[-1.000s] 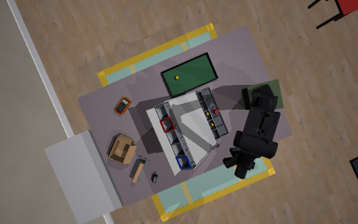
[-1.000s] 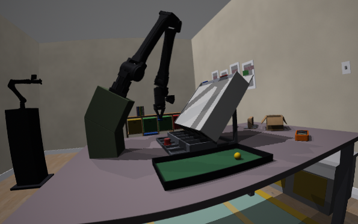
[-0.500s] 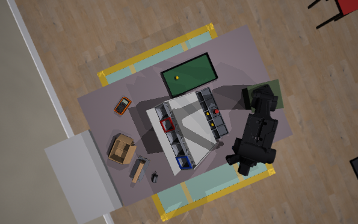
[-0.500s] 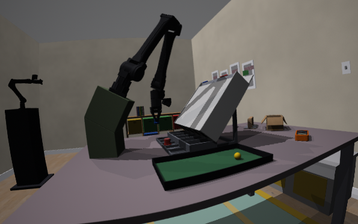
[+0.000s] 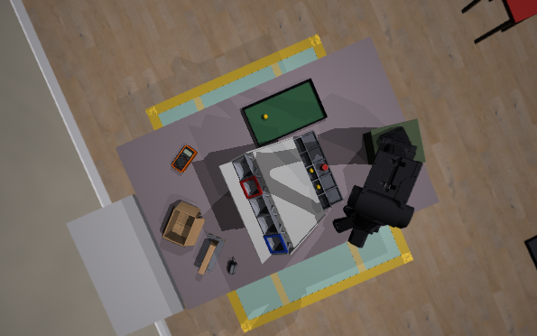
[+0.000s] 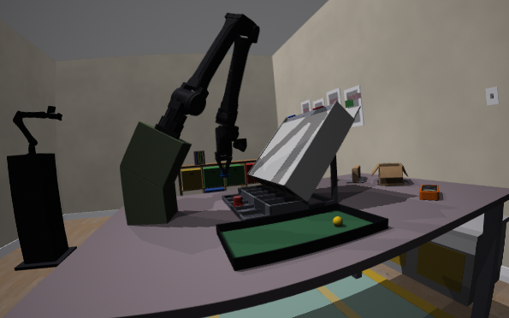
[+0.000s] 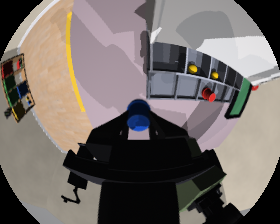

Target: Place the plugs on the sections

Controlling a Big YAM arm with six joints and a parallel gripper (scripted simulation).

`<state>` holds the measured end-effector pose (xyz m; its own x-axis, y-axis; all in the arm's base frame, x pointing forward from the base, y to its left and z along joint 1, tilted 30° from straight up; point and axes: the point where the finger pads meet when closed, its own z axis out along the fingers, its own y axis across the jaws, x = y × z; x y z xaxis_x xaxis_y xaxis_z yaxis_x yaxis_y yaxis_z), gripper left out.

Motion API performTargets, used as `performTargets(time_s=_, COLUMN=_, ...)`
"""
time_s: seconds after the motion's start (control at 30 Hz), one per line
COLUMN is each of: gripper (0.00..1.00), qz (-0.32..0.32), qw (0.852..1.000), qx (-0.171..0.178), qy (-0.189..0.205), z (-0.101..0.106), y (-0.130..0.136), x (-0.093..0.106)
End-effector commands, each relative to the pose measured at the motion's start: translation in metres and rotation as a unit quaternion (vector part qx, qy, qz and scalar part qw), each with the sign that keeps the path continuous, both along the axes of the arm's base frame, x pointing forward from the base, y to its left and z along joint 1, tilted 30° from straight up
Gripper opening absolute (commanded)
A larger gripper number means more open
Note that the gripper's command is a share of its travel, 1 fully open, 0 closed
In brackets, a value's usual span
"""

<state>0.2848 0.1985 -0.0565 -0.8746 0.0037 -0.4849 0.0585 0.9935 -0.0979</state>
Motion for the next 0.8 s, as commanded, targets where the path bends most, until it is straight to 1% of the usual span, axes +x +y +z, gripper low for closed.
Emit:
performTargets(time_s=0.0, gripper=0.0, qz=0.009, qw=1.0, qx=0.004, qy=-0.009, z=0.01, y=-0.026, x=0.006)
performTargets(time_s=0.07, gripper=0.0, qz=0.009, qw=1.0, qx=0.004, qy=-0.009, z=0.01, y=-0.026, x=0.006)
performTargets(time_s=0.3, gripper=0.0, qz=0.01, qw=1.0, qx=0.002, qy=-0.01, z=0.015, y=-0.078, x=0.003)
performTargets(time_s=0.5, gripper=0.0, qz=0.01, qw=1.0, qx=0.001, qy=-0.011, z=0.018, y=-0.11, x=0.002)
performTargets(time_s=0.57, gripper=0.0, qz=0.01, qw=1.0, qx=0.001, qy=-0.011, z=0.019, y=-0.118, x=0.001)
performTargets(time_s=0.63, gripper=0.0, qz=0.01, qw=1.0, qx=0.001, qy=-0.011, z=0.019, y=-0.118, x=0.001)
performTargets(time_s=0.77, gripper=0.0, qz=0.01, qw=1.0, qx=0.001, qy=-0.011, z=0.02, y=-0.13, x=0.001)
